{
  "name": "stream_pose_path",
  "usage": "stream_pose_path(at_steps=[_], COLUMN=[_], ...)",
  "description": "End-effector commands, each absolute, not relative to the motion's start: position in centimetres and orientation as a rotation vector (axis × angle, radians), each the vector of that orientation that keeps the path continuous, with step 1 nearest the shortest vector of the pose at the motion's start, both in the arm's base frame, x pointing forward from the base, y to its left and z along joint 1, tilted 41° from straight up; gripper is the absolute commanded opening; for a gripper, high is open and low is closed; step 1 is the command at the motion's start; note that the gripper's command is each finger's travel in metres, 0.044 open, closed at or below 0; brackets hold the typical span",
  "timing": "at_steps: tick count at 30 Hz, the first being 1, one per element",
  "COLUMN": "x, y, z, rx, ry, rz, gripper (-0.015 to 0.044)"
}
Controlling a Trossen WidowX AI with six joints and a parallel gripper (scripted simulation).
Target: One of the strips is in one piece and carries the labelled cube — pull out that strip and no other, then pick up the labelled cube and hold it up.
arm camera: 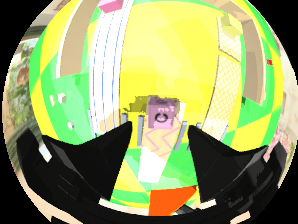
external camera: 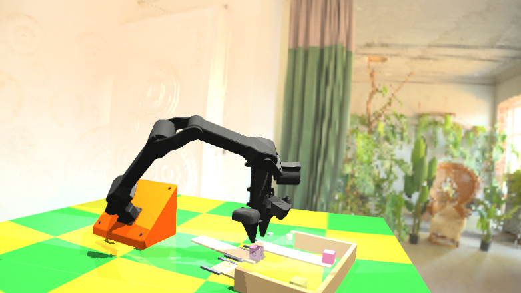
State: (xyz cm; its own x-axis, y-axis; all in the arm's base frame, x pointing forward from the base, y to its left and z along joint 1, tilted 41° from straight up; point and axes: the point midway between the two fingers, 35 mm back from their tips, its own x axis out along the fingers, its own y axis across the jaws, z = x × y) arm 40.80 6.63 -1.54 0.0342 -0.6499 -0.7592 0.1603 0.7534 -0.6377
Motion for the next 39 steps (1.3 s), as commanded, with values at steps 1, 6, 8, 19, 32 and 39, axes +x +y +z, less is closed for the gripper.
stream_pose_path(at_steps=[1,6,8,19,32,39], x=[40.9,40.9,40.9,40.9,40.9,40.9], y=[6.1,5.6,5.3,4.1,3.7,3.7], z=[-2.1,-2.7,-3.0,-4.3,-4.8,-4.8], rx=[-0.441,-0.441,-0.441,-0.442,-0.436,-0.436], ry=[1.41,1.41,1.41,1.409,1.411,1.411], rz=[-0.655,-0.655,-0.655,-0.656,-0.657,-0.657], gripper=[0.025,0.025,0.025,0.025,0.0138,0.0053])
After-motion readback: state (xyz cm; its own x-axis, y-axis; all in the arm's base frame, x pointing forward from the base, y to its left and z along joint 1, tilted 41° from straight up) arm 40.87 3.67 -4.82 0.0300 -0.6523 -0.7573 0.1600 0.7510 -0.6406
